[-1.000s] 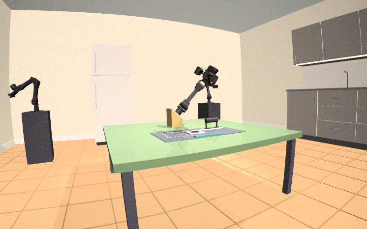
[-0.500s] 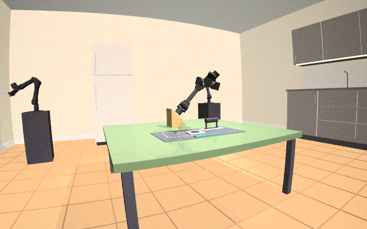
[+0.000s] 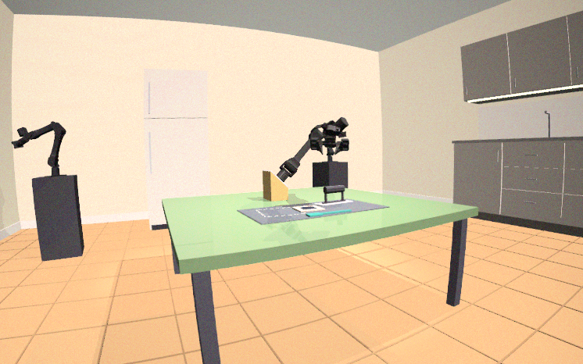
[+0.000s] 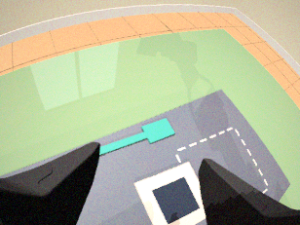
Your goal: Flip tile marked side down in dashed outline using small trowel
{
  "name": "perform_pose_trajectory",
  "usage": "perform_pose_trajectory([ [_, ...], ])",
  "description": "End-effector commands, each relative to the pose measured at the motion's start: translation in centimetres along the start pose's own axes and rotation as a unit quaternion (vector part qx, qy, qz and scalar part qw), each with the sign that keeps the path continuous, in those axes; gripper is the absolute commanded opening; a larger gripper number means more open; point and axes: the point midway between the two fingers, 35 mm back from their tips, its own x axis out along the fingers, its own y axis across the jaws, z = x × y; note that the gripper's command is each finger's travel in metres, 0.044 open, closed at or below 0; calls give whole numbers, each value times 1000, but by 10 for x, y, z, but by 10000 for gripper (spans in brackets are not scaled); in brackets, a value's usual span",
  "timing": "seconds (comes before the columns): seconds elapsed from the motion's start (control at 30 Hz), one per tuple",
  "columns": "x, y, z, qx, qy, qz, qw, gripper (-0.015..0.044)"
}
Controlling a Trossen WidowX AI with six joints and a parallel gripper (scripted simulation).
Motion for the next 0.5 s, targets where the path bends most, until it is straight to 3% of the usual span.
perform_pose_trajectory([
  [0.0,3,2,-18,30,42,2,999,270],
  [0.47,2,9,-89,168,211,-28,963,270],
])
